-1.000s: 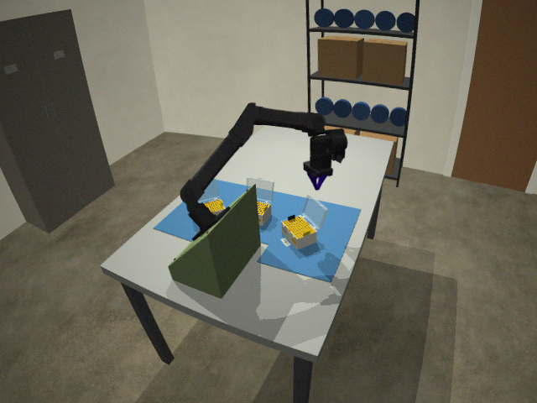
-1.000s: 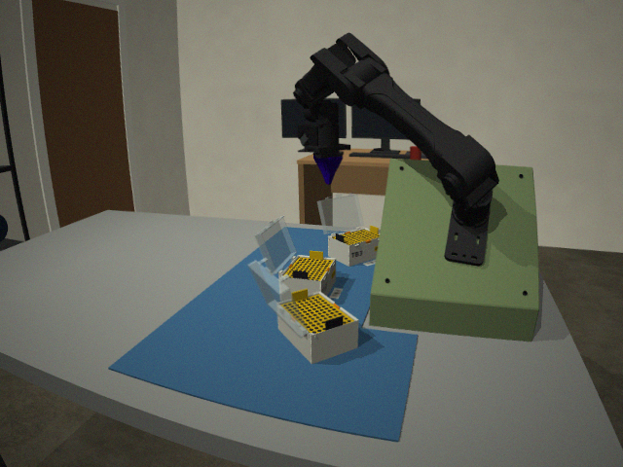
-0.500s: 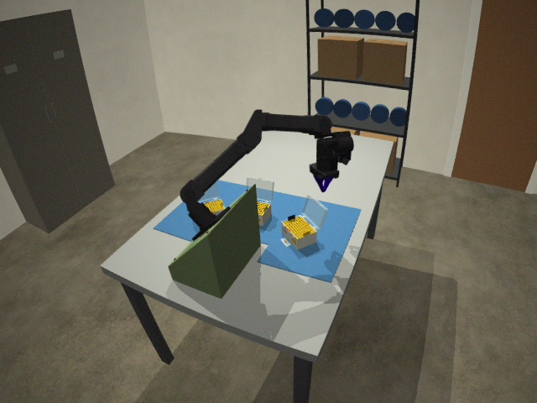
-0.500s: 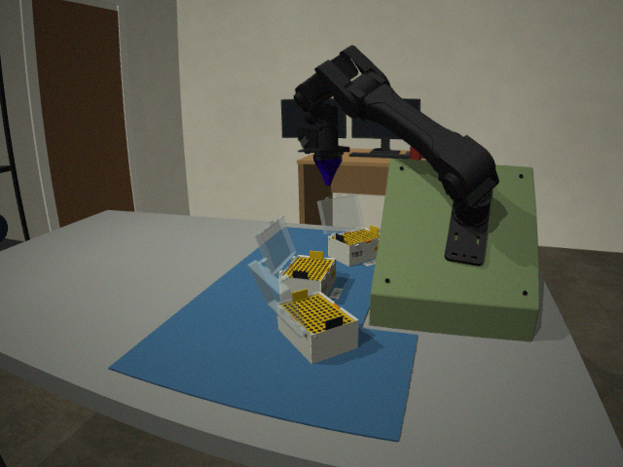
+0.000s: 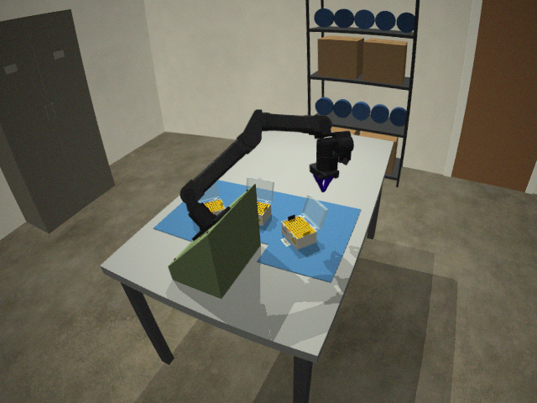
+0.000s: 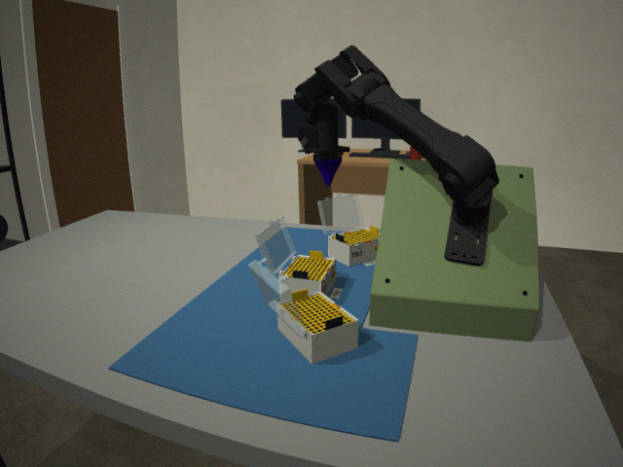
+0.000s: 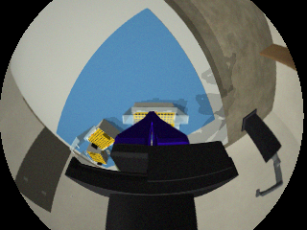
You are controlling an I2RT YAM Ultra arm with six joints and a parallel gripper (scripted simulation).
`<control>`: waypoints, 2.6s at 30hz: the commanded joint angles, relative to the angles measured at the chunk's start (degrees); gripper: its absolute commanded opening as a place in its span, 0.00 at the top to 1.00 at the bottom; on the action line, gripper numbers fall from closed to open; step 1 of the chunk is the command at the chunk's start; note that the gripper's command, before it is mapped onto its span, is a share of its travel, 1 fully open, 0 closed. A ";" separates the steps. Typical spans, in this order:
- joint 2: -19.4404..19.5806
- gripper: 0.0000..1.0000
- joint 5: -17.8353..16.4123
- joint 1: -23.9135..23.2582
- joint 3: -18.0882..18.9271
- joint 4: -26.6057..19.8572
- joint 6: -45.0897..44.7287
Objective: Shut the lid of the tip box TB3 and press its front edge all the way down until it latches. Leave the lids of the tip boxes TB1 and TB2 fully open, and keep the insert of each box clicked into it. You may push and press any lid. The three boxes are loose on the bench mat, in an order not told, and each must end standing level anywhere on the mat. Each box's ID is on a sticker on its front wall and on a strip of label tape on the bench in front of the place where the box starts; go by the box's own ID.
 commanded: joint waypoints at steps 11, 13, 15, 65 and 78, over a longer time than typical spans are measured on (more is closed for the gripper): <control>-0.51 1.00 -0.07 -0.51 0.31 -0.02 -0.05; -0.51 1.00 -0.07 -0.51 0.31 -0.02 -0.05; -0.51 1.00 -0.07 -0.51 0.31 -0.02 -0.05; -0.07 1.00 -0.28 2.12 -1.21 1.10 0.72; -0.07 1.00 -0.34 2.68 -2.14 1.41 1.03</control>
